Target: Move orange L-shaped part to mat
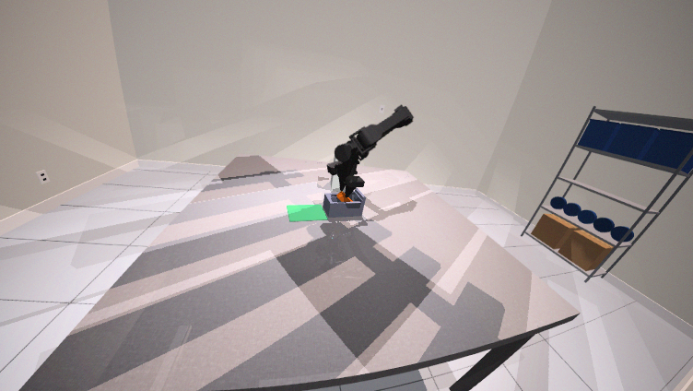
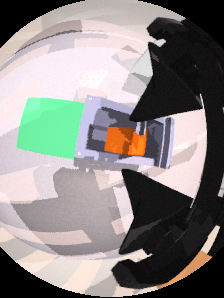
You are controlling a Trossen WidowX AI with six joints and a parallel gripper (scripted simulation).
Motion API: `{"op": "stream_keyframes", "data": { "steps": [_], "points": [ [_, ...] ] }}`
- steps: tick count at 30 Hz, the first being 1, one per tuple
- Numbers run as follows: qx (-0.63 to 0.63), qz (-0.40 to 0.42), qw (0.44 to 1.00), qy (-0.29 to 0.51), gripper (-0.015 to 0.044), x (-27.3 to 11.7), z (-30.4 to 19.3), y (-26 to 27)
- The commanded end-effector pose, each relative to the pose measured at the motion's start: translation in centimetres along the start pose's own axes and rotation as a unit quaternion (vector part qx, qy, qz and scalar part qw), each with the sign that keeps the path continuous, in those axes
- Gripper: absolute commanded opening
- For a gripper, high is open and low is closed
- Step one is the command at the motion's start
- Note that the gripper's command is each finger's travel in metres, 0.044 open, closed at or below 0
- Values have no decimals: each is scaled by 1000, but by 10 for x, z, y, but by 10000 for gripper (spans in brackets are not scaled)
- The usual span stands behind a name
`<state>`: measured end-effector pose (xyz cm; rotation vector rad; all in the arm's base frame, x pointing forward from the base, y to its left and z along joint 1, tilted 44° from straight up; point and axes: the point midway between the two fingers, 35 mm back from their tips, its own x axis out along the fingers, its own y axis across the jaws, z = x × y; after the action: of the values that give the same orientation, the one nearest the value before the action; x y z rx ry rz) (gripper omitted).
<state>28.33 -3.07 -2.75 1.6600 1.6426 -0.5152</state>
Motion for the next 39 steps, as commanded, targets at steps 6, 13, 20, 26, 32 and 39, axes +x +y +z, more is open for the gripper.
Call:
{"op": "stream_keyframes", "data": {
  "steps": [6,13,20,26,32,39],
  "points": [
    [4,-1,1000,3,280,16,-1,-2],
    [4,-1,1000,4,280,26,-2,-3],
    [0,0,1000,2,149,23,-1,-1],
    [0,0,1000,2,109,23,-1,-1],
    [0,0,1000,2,30,23,-1,-1],
    [0,-1,1000,2,0,22,-1,-1]
  ]
}}
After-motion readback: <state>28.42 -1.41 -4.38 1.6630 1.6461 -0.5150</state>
